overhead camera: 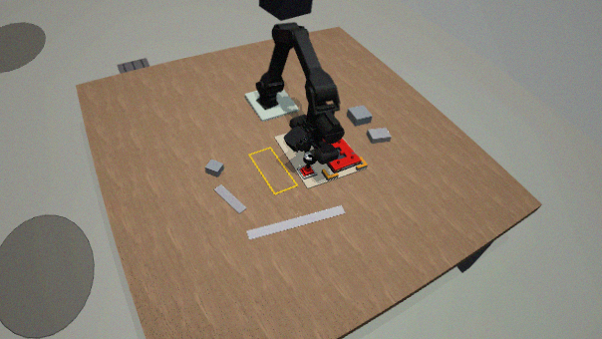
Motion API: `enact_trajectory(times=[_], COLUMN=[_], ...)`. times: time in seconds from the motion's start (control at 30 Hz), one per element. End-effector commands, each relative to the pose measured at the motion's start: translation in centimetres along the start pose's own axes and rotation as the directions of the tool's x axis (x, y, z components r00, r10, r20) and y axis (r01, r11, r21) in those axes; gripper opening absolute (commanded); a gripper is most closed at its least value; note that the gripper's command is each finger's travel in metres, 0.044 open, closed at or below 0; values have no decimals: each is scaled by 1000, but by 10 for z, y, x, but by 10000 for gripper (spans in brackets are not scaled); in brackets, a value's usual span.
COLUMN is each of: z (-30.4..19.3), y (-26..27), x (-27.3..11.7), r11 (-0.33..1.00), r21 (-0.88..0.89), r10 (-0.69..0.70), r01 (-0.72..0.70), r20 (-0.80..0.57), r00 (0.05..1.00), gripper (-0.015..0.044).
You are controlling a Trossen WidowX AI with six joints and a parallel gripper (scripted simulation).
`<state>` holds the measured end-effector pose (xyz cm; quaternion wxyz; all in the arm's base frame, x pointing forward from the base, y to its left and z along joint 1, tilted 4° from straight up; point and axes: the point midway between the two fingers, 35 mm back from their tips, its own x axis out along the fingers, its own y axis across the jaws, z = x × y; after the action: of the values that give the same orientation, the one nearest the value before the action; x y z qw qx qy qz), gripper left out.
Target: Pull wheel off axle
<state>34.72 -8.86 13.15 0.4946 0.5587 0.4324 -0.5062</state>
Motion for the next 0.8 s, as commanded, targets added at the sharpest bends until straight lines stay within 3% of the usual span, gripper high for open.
enact_trajectory(times=[0.0, 0.43, 0.77], z=[0, 0, 28], y=[0, 0, -13], x=[-2, -35, -31], r11=[1000, 1000, 1000], r21=[5, 5, 1], r10=[-1, -1, -4], r01=[1, 1, 4], r20=[2, 2, 3], r00=[1000, 1000, 1000], gripper=[0, 0, 0])
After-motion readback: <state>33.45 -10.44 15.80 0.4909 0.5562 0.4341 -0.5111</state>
